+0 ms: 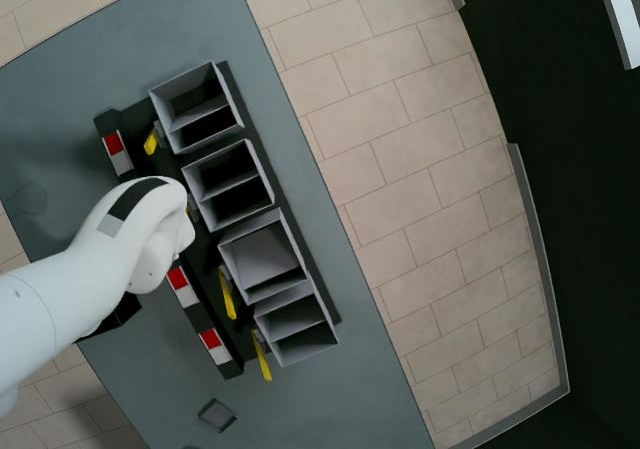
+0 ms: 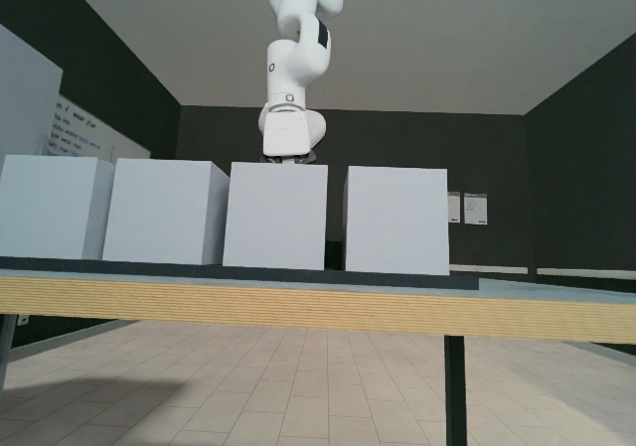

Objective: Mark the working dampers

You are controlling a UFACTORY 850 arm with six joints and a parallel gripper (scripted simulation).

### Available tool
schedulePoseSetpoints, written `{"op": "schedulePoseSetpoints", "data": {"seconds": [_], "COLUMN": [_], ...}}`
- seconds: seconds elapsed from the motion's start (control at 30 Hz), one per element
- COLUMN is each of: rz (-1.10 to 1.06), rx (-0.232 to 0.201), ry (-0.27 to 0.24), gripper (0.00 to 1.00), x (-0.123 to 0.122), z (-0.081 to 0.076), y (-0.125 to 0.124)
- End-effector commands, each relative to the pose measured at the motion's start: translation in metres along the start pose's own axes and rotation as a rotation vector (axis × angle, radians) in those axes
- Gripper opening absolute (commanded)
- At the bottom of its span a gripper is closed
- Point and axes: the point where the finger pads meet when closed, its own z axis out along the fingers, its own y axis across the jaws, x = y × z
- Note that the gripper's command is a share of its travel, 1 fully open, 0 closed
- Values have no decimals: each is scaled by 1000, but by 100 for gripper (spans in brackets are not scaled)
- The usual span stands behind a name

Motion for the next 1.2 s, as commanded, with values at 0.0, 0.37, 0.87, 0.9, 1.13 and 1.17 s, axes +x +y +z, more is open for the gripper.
{"op": "schedulePoseSetpoints", "data": {"seconds": [0.0,0.37,0.87,0.9,1.13,1.17], "rz": [-1,-1,-2,-2,-2,-2], "rx": [-17,-71,-170,-180,-236,-248], "ry": [-6,-6,-6,-6,-6,-6], "gripper": [19,19,19,19,19,19], "x": [-1,-1,-1,-1,-1,-1], "z": [0,0,1,1,2,3], "y": [-1,-7,-16,-17,-23,-24]}}
